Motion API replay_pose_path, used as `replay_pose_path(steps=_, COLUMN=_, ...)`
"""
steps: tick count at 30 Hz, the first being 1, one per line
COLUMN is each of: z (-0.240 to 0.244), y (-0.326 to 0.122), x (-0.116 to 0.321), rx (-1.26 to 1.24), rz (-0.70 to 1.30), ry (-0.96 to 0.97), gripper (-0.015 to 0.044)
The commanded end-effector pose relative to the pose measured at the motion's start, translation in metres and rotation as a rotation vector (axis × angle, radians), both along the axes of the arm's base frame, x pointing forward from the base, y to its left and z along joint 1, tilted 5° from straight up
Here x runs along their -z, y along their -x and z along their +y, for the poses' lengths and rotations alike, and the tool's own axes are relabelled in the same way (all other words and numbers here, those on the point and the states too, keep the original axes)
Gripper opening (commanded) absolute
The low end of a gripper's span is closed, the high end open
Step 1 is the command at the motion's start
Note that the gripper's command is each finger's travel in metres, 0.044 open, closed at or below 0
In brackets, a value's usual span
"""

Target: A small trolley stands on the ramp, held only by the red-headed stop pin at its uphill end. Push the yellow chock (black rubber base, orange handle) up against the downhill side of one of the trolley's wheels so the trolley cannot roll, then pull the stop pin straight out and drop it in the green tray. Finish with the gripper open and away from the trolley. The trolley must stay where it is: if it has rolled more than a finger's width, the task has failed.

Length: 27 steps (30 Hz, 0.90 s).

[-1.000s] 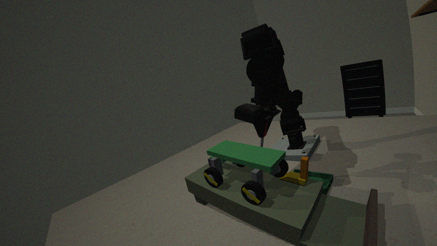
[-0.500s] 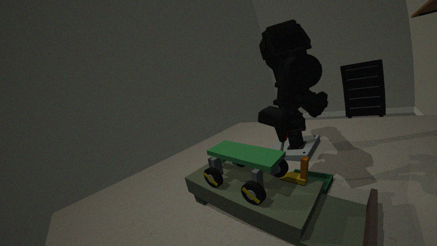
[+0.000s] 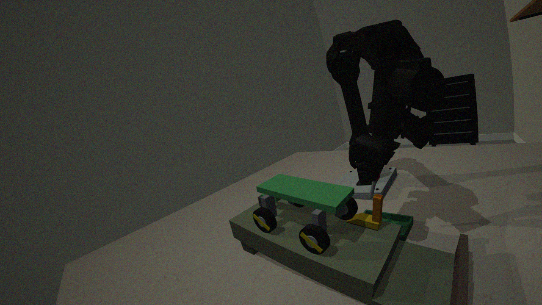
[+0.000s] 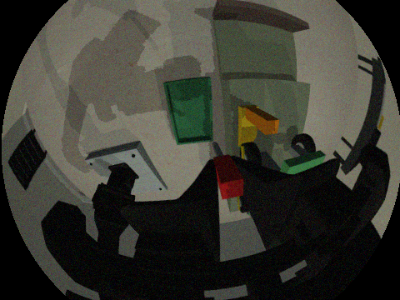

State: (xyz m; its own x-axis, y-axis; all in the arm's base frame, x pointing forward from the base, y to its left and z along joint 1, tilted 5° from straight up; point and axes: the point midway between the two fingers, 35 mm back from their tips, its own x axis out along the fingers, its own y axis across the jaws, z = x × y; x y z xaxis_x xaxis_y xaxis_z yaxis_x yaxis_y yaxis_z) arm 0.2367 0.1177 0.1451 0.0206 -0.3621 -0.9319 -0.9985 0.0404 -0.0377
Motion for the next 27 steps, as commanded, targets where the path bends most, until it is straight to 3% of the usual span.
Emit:
replay_pose_path(steps=1, z=0.0013, y=-0.0001, x=-0.0004, rx=-0.054, rz=0.016, ry=-0.014, gripper=0.0)
replay_pose_path(steps=27, z=-0.0044, y=0.0008, x=-0.0011, rx=-0.822, rz=0.219, ry=-0.136, gripper=0.0)
